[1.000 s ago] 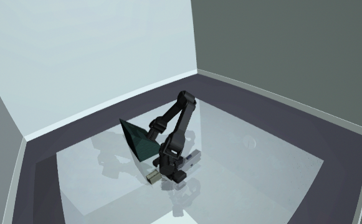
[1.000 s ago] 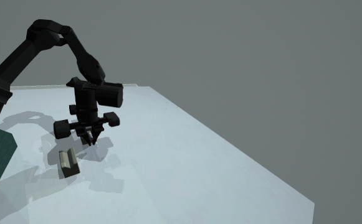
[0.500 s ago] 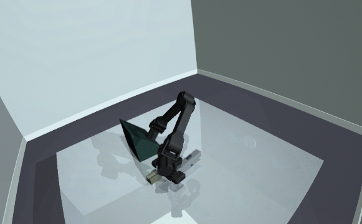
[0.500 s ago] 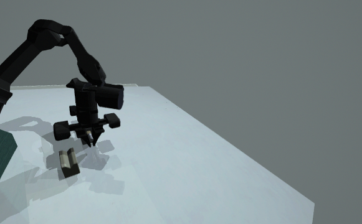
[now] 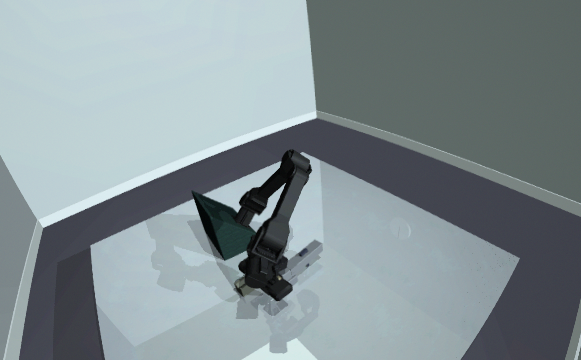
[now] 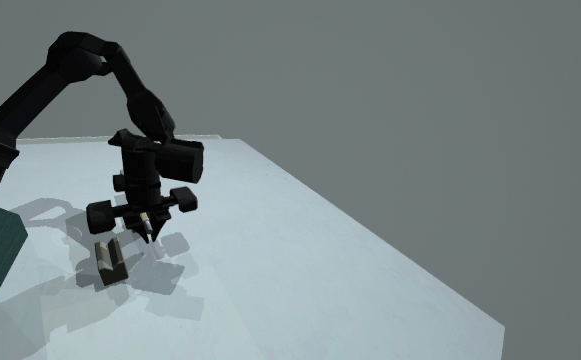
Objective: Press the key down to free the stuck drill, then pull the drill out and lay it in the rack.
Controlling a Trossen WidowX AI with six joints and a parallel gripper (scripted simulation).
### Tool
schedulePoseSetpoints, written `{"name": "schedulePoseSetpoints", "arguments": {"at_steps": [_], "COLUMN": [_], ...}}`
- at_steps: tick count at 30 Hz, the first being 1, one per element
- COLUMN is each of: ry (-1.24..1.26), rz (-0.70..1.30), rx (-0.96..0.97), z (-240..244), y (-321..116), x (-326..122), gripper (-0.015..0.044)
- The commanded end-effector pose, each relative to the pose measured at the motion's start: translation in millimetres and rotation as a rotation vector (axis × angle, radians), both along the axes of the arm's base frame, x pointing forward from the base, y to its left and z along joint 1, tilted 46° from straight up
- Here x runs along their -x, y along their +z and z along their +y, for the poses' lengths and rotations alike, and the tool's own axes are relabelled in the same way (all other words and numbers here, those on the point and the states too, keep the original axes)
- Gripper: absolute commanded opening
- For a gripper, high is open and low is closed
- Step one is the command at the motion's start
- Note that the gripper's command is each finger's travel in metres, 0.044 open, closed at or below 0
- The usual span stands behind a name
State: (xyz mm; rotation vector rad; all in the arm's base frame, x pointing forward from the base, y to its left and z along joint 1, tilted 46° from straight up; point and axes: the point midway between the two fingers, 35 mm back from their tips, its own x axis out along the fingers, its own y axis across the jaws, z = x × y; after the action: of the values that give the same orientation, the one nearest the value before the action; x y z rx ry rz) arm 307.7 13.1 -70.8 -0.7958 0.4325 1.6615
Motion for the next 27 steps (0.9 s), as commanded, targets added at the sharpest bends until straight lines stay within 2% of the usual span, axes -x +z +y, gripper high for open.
{"name": "schedulePoseSetpoints", "arguments": {"at_steps": [1, 10, 27], "ry": [-0.002, -0.002, -0.001], "rz": [-0.008, -0.008, -0.008], "rx": [0.004, 0.004, 0.003], "z": [-6.0, -15.0, -5.1], "y": [-2.1, -11.4, -7.0], "x": [-3.5, -7.3, -2.8], "gripper": [0.0, 0.0, 0.044]}}
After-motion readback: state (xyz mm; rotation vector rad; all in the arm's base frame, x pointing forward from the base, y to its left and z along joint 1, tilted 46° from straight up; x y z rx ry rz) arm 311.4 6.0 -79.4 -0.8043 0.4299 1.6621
